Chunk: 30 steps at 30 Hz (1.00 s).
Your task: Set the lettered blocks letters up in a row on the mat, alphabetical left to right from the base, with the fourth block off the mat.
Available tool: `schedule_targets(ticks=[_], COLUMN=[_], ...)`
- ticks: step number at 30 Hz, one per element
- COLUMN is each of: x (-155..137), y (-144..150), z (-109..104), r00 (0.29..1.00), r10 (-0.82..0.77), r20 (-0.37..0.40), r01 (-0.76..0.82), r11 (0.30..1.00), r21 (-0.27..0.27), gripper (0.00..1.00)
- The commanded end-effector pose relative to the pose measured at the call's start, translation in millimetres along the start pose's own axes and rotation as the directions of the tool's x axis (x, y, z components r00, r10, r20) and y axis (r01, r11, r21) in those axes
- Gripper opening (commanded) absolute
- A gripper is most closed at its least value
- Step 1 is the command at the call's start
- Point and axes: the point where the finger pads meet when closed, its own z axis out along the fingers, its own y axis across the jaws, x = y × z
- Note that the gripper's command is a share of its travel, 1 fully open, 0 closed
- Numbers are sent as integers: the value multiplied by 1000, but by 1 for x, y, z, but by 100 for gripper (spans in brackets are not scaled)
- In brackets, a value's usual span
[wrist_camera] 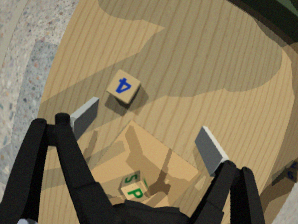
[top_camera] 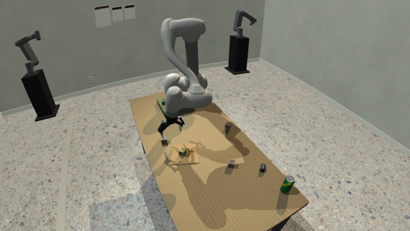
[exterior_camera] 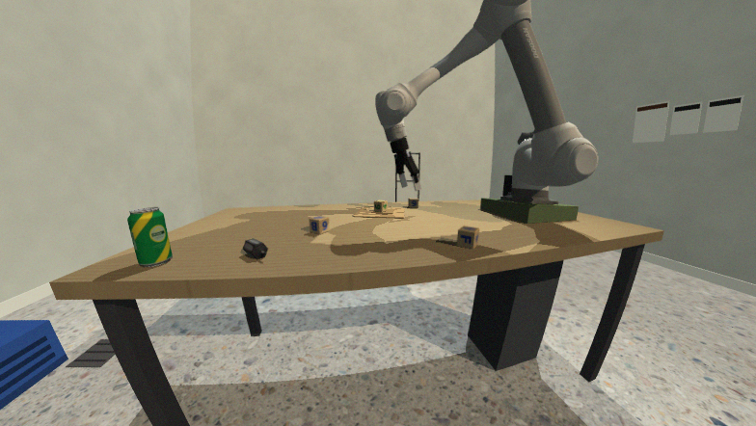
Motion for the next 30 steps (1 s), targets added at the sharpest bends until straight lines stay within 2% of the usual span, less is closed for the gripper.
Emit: schedule_targets(ticks=[1,14,16,17,30], x=[-27,-65,-65,-69,-62], y=[51,193,193,228,376], z=[-16,-45,-45,-50,-65], r00=[997,959,959,944,858], r10=[-70,-255,-255,-298,-470], r20=[39,125,125,142,207], r01=[69,246,246,286,448], r11=[997,966,966,953,882], r21=[25,84,84,96,146], gripper=[100,100,100,100,100])
